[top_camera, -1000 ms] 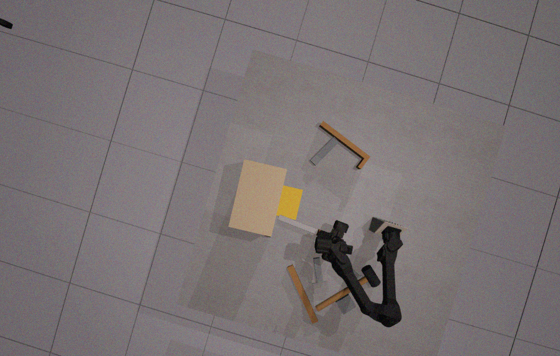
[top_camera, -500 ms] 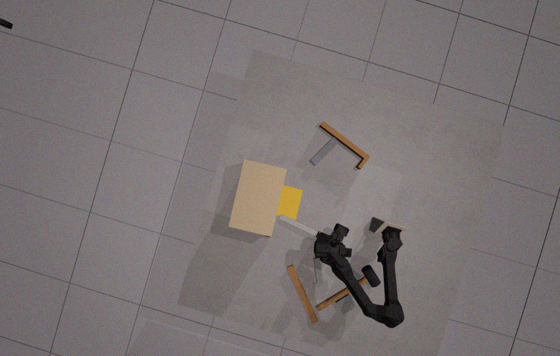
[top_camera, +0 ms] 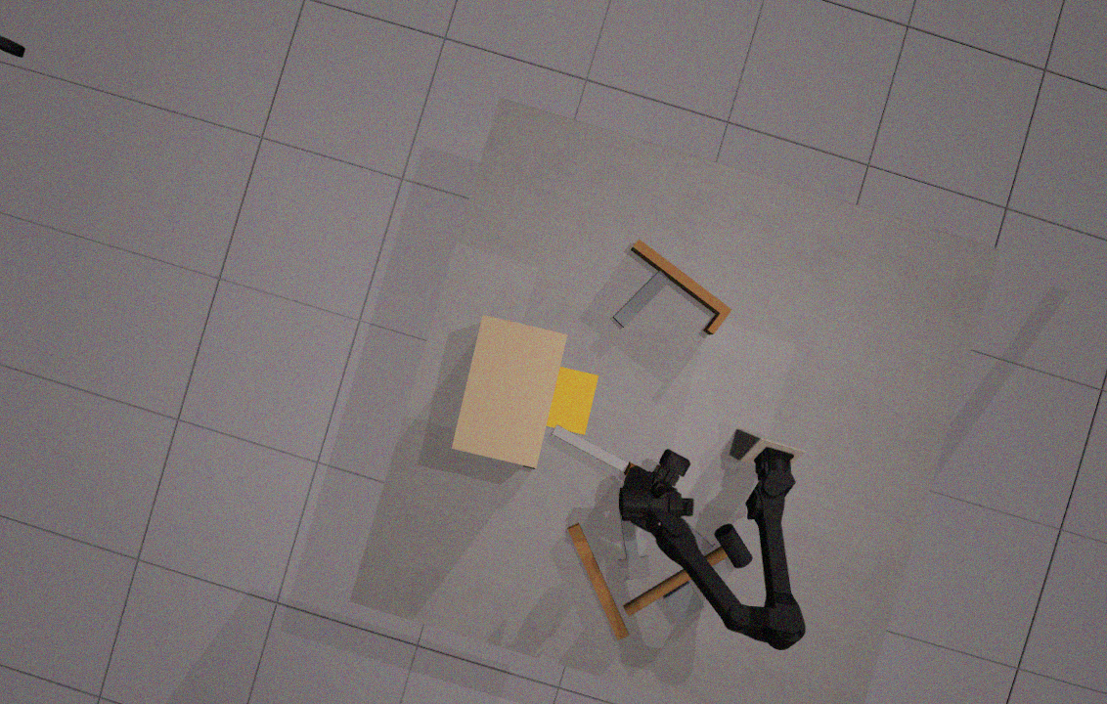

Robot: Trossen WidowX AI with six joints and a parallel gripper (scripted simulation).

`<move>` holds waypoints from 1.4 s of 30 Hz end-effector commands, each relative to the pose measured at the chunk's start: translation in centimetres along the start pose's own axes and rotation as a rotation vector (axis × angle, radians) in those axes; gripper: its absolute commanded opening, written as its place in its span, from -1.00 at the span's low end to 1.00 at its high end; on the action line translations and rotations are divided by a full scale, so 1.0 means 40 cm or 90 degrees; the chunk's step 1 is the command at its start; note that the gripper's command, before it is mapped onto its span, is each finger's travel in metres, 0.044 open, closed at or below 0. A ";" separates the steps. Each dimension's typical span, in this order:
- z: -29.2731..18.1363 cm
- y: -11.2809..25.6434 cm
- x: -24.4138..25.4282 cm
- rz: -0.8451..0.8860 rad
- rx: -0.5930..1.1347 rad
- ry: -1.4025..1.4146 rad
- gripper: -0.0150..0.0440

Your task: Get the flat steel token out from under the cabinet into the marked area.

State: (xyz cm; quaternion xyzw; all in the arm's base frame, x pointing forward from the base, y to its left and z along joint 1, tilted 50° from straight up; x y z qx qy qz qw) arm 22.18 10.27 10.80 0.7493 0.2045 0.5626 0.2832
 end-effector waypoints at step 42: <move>-0.013 0.001 0.034 0.000 0.001 -0.003 0.19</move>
Point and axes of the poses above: the point midway between the two fingers, 35 mm back from their tips, its own y axis back along the fingers, its own x axis across the jaws, z = x × y, the point moved 6 cm from there along y, back along the fingers, and after that the axes turned 5 degrees about -y, right-handed, at the moved point
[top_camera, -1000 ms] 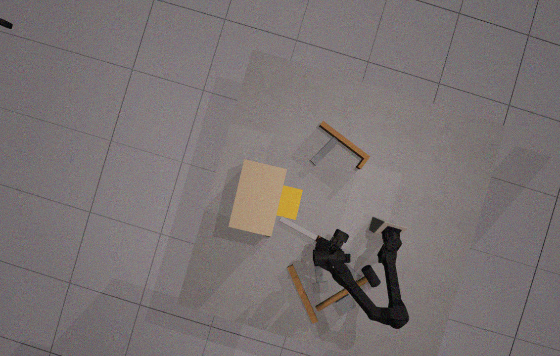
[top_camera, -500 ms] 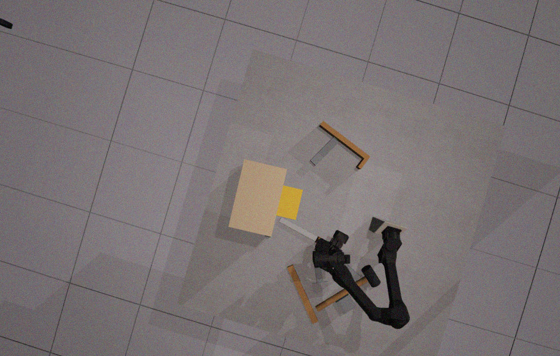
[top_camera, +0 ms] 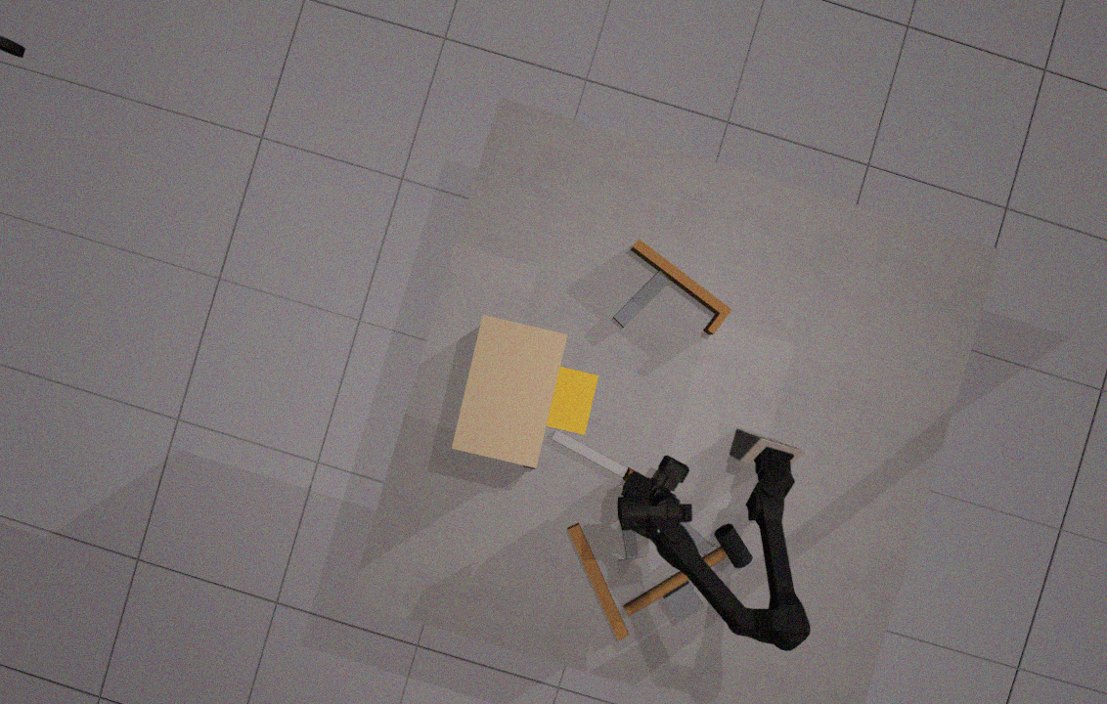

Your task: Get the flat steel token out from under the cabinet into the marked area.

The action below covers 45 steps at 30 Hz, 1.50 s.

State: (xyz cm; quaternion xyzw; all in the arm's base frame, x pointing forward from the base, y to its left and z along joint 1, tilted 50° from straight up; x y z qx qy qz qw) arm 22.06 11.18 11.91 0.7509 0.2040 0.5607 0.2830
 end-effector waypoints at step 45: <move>0.008 -0.006 0.001 0.005 -0.003 0.006 -0.49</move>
Point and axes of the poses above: the point midway between the two fingers, 35 mm back from their tips, its own y axis back along the fingers, its own x axis across the jaws, z = x × y, the point moved 6 cm from there along y, back along the fingers, and after that the axes turned 5 degrees about -y, right-handed, at the moved point
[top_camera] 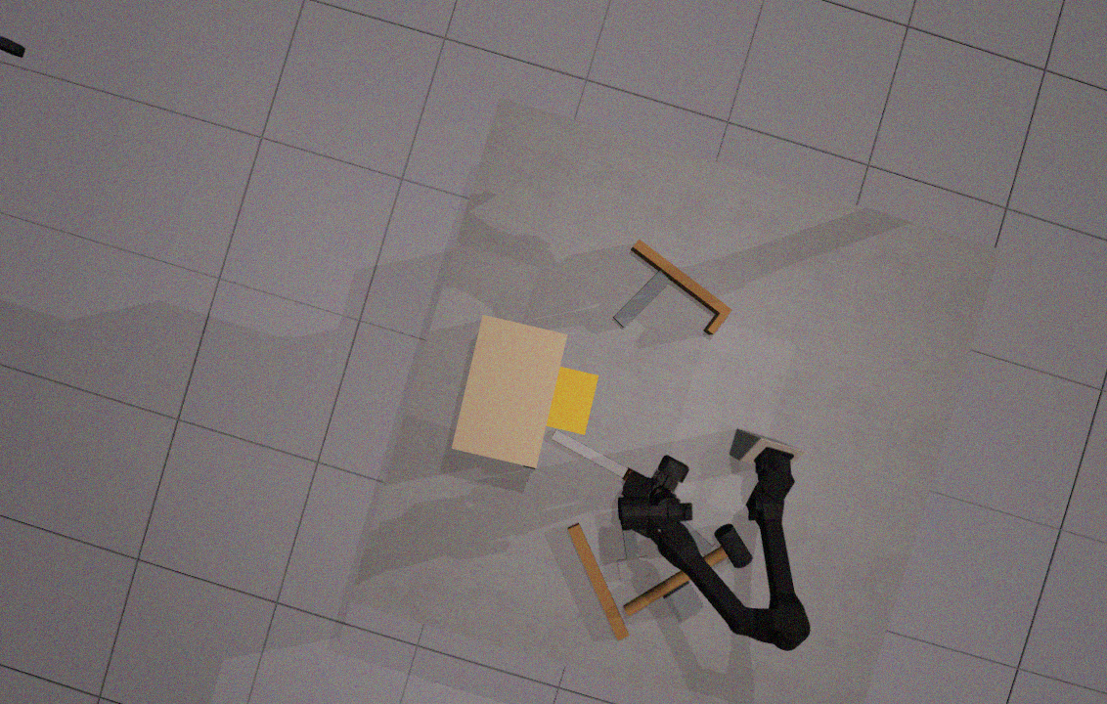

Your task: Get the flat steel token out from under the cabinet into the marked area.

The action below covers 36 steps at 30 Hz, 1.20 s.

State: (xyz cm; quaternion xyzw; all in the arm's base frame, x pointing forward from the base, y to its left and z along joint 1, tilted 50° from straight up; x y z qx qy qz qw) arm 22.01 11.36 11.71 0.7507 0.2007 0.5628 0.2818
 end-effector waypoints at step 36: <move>0.110 0.001 0.015 0.001 0.000 0.016 -0.49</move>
Point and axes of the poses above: the point midway between the two fingers, 35 mm back from their tips, its own y axis back along the fingers, its own x axis across the jaws, z = x × y, the point moved 6 cm from there along y, back along the fingers, and after that the axes turned 5 degrees about -y, right-handed, at the moved point
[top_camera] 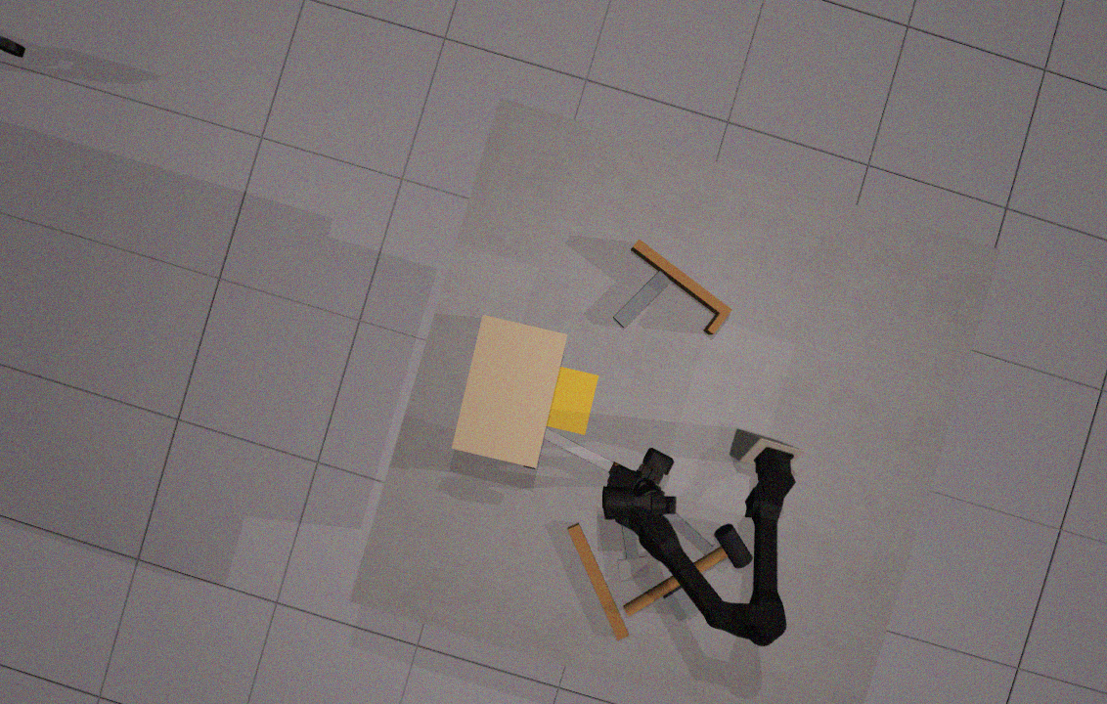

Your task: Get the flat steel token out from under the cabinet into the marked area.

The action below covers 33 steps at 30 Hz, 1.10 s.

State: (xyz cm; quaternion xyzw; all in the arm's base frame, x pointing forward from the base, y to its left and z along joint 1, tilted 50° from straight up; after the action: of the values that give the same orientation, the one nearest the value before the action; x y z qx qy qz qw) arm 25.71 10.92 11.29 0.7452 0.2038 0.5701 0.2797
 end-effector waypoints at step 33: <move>0.115 0.001 0.015 0.002 -0.002 0.005 -0.49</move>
State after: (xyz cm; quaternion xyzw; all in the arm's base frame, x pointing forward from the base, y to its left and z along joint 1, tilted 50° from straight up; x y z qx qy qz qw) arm 29.62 10.51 10.94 0.7446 0.2039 0.5709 0.2794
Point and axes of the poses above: the point midway between the two fingers, 35 mm back from their tips, its own y axis back along the fingers, its own x axis across the jaws, z = x × y, the point moved 6 cm from there along y, back along the fingers, and after that the axes turned 5 degrees about -y, right-handed, at the moved point
